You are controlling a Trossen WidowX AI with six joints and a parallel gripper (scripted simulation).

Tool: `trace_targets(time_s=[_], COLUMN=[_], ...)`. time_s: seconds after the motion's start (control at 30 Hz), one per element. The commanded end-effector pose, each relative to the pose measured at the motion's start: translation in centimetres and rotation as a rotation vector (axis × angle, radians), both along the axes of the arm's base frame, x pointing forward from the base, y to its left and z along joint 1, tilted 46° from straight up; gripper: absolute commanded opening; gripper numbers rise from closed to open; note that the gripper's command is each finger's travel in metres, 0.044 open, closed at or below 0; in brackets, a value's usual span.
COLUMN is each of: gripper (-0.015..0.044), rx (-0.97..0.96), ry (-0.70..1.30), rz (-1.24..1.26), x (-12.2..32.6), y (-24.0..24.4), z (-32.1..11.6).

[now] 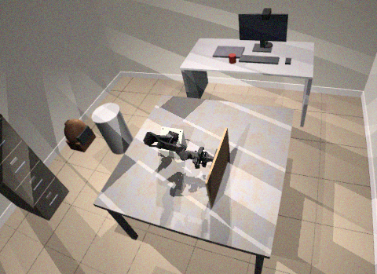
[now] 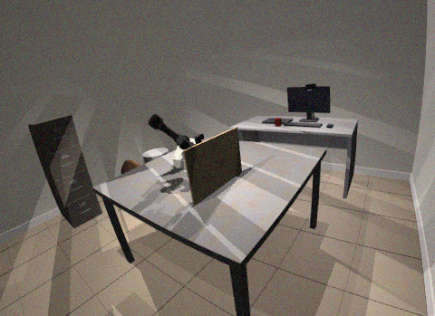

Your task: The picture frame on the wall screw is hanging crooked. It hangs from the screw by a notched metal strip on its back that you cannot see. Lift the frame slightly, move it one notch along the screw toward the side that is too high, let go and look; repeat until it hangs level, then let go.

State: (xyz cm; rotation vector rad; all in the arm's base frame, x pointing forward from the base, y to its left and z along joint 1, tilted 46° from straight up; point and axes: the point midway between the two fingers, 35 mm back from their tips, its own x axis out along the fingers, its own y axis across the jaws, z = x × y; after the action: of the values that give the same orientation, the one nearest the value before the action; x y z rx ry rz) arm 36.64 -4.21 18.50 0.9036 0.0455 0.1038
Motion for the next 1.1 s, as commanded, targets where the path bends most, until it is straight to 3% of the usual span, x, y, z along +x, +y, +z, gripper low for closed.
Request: trace_targets(time_s=[0.0,0.77,1.07], gripper=[0.0000,0.0000,0.0236], rx=[-0.004,-0.157,-0.141], ry=[-0.001,-0.020,-0.017], rz=[0.000,-0.002,-0.001], x=[0.00,0.03,0.04], y=[-0.02,-0.08,-0.06], z=[0.00,-0.13,-0.13])
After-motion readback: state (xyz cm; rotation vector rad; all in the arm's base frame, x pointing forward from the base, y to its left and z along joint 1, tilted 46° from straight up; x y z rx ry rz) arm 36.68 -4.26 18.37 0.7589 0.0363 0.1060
